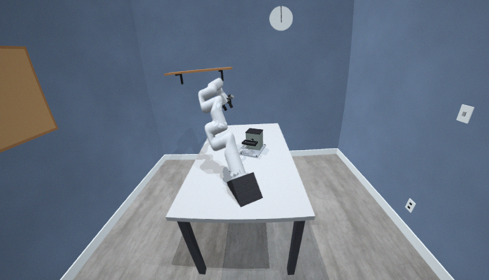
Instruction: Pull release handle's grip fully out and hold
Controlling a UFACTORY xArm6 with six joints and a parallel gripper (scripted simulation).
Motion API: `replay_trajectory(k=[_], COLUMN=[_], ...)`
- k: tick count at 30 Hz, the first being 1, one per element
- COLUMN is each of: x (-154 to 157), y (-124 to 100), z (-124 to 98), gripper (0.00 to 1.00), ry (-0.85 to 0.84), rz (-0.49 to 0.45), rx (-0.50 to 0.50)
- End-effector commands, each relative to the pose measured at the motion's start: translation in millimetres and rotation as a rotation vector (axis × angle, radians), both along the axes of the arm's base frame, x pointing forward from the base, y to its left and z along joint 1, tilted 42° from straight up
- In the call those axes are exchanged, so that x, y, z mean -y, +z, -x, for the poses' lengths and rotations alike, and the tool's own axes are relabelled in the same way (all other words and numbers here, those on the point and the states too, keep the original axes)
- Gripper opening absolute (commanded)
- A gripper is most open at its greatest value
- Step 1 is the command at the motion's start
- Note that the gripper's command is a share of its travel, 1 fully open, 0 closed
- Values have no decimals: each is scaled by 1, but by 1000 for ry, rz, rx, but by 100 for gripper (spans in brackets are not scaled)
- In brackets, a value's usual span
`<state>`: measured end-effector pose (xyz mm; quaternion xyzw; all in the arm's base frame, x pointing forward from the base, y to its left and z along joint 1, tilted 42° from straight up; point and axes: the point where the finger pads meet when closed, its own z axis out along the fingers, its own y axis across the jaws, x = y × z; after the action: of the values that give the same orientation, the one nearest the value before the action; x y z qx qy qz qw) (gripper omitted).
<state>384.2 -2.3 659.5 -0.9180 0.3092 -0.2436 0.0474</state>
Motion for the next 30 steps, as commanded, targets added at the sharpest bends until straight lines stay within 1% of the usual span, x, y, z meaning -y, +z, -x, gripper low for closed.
replay_trajectory(k=[1, 7, 14, 16, 21, 26, 27, 29, 30], x=[0, 1, 3, 3, 7, 10, 10, 12, 12], y=[2, -2, -18, -18, -41, -73, -73, -89, -89], z=[1, 1, 4, 4, 8, 17, 17, 21, 21], gripper=[100, 100, 100, 100, 100, 100, 100, 100, 100], ry=[0, 2, 14, 14, 29, 47, 47, 54, 54], rz=[0, -3, -15, -15, -36, -74, -74, -94, -94], rx=[5, -3, -39, -39, -86, -148, -148, -176, -176])
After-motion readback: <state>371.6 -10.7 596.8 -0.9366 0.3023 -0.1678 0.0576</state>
